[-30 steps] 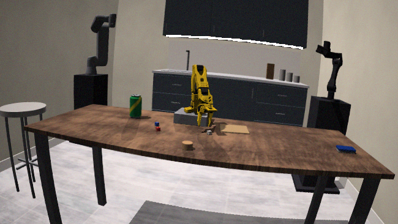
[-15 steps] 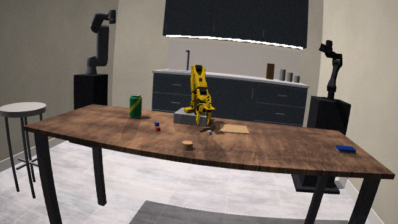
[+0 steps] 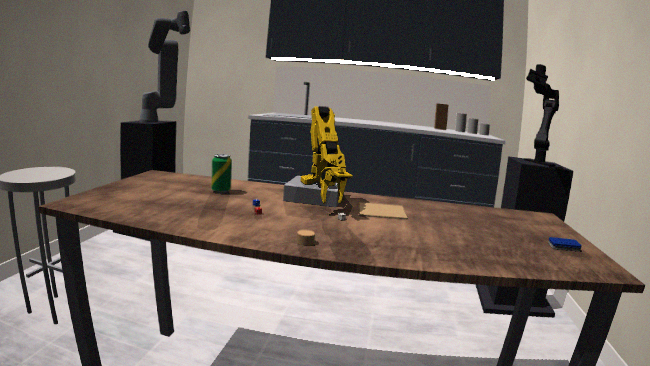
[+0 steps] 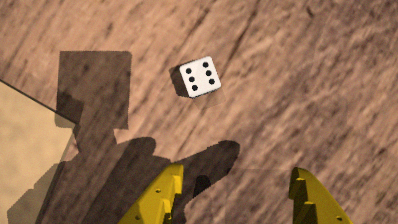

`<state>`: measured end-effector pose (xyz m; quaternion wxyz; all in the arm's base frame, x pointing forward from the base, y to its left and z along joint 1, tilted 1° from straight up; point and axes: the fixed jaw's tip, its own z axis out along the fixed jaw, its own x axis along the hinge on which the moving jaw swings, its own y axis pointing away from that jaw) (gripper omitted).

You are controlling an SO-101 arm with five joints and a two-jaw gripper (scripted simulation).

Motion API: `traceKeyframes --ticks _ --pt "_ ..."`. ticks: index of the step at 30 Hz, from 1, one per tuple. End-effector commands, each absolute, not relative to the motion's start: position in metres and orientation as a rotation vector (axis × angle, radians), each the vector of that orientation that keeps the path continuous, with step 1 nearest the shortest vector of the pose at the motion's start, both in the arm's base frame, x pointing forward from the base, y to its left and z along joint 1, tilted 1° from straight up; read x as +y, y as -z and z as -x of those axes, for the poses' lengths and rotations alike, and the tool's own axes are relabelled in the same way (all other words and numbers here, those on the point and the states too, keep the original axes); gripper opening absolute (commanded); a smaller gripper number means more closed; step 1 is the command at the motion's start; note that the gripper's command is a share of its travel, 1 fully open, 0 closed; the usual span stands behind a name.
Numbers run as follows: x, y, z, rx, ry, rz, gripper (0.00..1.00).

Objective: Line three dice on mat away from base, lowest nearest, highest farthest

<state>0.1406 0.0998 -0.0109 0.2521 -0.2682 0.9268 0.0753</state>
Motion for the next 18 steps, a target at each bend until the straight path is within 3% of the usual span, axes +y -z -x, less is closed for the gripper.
traceKeyframes --ticks 1,18 --pt "0.105 0.001 -0.146 2.456 -0.235 0.702 0.25" --pt "0.123 -0.063 -0.174 2.096 -0.344 0.599 0.25"
